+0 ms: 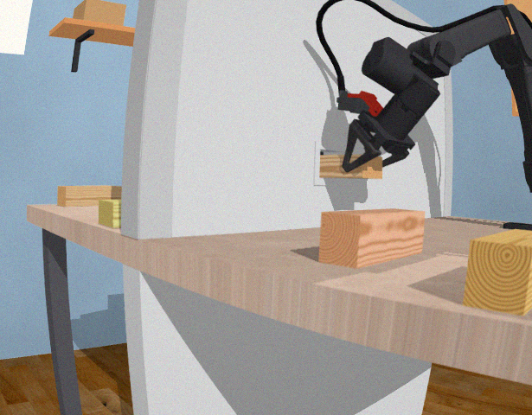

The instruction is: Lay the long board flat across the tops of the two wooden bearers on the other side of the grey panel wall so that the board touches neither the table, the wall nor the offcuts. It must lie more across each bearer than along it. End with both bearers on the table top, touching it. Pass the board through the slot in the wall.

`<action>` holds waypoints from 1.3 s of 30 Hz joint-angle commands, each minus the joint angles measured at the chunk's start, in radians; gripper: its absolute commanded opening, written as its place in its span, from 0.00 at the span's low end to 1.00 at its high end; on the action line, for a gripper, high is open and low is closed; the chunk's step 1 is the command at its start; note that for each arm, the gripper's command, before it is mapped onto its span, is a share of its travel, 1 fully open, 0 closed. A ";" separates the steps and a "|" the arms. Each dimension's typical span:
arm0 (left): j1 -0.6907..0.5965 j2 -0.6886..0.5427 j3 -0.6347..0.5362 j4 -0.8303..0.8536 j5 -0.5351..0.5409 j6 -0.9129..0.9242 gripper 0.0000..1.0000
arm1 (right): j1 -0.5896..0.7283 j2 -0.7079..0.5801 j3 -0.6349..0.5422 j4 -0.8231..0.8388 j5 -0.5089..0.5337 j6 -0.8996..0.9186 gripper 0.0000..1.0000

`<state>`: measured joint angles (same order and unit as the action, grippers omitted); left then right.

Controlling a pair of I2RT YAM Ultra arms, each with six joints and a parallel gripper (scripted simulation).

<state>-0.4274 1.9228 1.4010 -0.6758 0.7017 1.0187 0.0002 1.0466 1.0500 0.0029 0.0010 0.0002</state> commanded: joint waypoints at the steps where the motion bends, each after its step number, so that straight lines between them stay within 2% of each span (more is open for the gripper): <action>1: 0.005 -0.019 0.054 -0.009 0.062 -0.008 0.00 | -0.011 -0.026 0.001 0.005 -0.009 0.000 1.00; 16: -0.009 -0.056 0.086 -0.005 0.062 -0.006 0.00 | -0.011 -0.026 0.001 0.005 -0.009 0.000 1.00; 39: -0.016 -0.064 0.075 0.002 0.060 -0.011 0.00 | -0.011 -0.026 0.001 0.005 -0.009 0.000 1.00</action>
<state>-0.4290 1.9247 1.4296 -0.7132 0.6777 1.0149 0.0002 1.0466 1.0500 0.0029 0.0010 0.0002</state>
